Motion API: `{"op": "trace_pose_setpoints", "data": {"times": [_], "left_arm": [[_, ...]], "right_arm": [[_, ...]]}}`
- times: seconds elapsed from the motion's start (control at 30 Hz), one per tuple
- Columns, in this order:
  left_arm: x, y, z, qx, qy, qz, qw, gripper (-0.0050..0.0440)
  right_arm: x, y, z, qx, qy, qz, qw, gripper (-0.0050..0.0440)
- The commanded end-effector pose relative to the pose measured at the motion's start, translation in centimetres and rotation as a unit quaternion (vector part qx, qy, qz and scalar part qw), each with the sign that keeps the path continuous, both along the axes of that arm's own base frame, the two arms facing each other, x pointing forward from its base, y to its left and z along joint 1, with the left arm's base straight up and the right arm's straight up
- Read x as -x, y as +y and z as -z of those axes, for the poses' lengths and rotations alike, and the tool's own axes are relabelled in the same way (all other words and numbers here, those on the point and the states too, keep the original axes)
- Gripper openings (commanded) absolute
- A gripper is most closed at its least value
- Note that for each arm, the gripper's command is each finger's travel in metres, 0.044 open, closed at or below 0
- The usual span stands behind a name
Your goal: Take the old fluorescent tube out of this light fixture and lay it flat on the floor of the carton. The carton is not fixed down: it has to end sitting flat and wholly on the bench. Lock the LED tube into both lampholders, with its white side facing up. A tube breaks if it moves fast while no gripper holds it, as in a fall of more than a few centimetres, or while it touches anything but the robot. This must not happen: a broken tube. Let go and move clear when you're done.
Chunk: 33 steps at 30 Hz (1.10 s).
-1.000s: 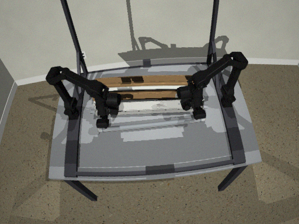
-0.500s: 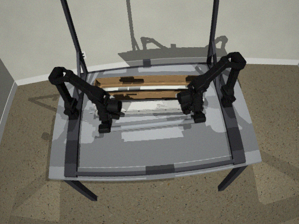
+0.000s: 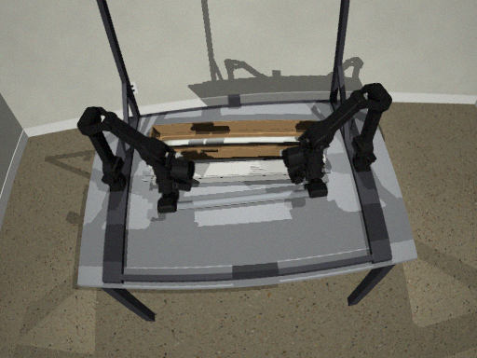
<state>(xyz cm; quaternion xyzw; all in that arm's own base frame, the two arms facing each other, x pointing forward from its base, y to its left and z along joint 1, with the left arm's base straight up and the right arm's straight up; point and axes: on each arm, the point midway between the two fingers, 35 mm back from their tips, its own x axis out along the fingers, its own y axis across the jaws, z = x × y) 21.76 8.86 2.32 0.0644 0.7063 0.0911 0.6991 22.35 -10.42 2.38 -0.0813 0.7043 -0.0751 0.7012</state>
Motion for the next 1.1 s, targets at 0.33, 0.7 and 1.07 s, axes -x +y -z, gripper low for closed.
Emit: {"op": "trace_pose_setpoints", "data": {"times": [0.33,0.7,1.07], "left_arm": [[-0.5,0.1,-0.9,-0.004,-0.013,0.002,1.0,0.0],[-0.5,0.1,-2.9,-0.004,-0.013,0.002,1.0,0.0074],[-0.4,0.8,-4.5,0.085,-0.017,0.003,0.996,0.0074]], "right_arm": [[-0.4,-0.2,-0.8,0.004,-0.012,0.0,1.0,0.0073],[-0.4,-0.2,-2.8,0.004,-0.012,0.0,1.0,0.0073],[-0.4,-0.9,-4.5,-0.084,-0.013,-0.001,0.996,0.0073]]}}
